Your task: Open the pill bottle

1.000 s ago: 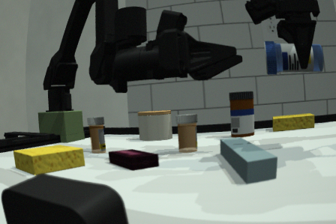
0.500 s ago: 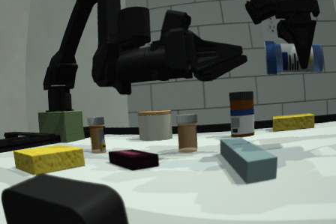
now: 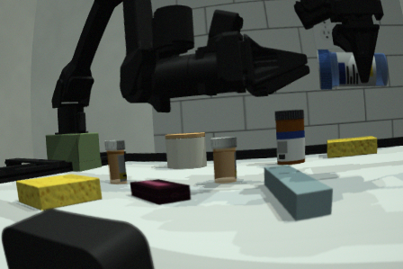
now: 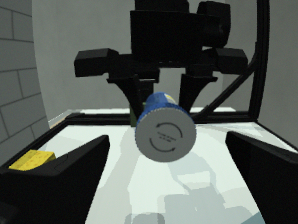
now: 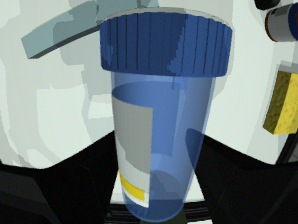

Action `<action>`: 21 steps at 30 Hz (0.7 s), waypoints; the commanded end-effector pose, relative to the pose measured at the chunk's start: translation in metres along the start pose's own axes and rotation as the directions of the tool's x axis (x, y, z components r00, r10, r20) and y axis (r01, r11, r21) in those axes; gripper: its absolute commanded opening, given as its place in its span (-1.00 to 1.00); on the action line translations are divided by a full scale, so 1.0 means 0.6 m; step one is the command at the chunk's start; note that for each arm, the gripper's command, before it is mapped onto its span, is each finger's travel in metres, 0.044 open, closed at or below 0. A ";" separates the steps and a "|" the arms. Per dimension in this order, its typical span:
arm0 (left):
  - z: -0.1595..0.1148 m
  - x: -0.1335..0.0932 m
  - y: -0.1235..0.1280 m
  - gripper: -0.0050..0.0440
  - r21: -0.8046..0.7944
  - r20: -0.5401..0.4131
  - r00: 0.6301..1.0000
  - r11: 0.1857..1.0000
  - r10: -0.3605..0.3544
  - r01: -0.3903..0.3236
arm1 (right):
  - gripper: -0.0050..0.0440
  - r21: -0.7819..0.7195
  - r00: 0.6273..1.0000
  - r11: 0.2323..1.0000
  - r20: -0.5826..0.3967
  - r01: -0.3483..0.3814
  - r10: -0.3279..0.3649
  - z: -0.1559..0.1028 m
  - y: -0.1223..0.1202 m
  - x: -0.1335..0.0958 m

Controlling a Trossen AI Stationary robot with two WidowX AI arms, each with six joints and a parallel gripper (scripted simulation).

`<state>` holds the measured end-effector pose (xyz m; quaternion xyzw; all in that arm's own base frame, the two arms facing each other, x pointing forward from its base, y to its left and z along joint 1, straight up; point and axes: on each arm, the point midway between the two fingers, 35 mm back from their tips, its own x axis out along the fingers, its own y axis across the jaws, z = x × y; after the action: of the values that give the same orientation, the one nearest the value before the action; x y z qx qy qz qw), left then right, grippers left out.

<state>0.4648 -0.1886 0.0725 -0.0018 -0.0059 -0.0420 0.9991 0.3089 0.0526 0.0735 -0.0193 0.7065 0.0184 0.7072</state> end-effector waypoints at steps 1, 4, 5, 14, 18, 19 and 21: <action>-0.011 0.015 0.000 1.00 0.003 -0.012 1.000 1.000 -0.003 0.003 | -0.80 0.004 1.000 1.000 -0.001 -0.001 0.001 0.000 0.001 0.000; -0.011 0.023 0.000 1.00 0.003 -0.012 1.000 1.000 -0.003 0.003 | -0.80 0.004 1.000 1.000 -0.001 -0.001 0.001 0.000 0.001 0.000; -0.011 0.026 0.001 1.00 0.003 -0.012 1.000 1.000 -0.003 0.003 | -0.80 0.004 1.000 1.000 -0.001 -0.001 0.001 0.000 0.001 0.000; -0.011 0.045 0.002 1.00 0.003 -0.012 1.000 1.000 -0.003 0.003 | -0.80 0.004 1.000 1.000 -0.001 -0.001 0.001 0.000 0.001 0.000; -0.011 0.049 0.002 1.00 0.003 -0.012 1.000 1.000 -0.003 0.003 | -0.80 0.004 1.000 1.000 -0.001 -0.001 0.001 0.000 0.001 0.000; -0.011 0.049 0.002 1.00 0.003 -0.012 1.000 1.000 -0.003 0.003 | -0.80 0.004 1.000 1.000 -0.001 -0.001 0.001 0.000 0.001 0.000; -0.011 0.049 0.002 1.00 0.003 -0.012 1.000 1.000 -0.003 0.003 | -0.80 0.004 1.000 1.000 -0.001 -0.001 0.001 0.000 0.001 0.000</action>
<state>0.4920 -0.1892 0.0731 -0.0015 -0.0059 -0.0410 0.9991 0.3089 0.0526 0.0735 -0.0193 0.7065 0.0184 0.7072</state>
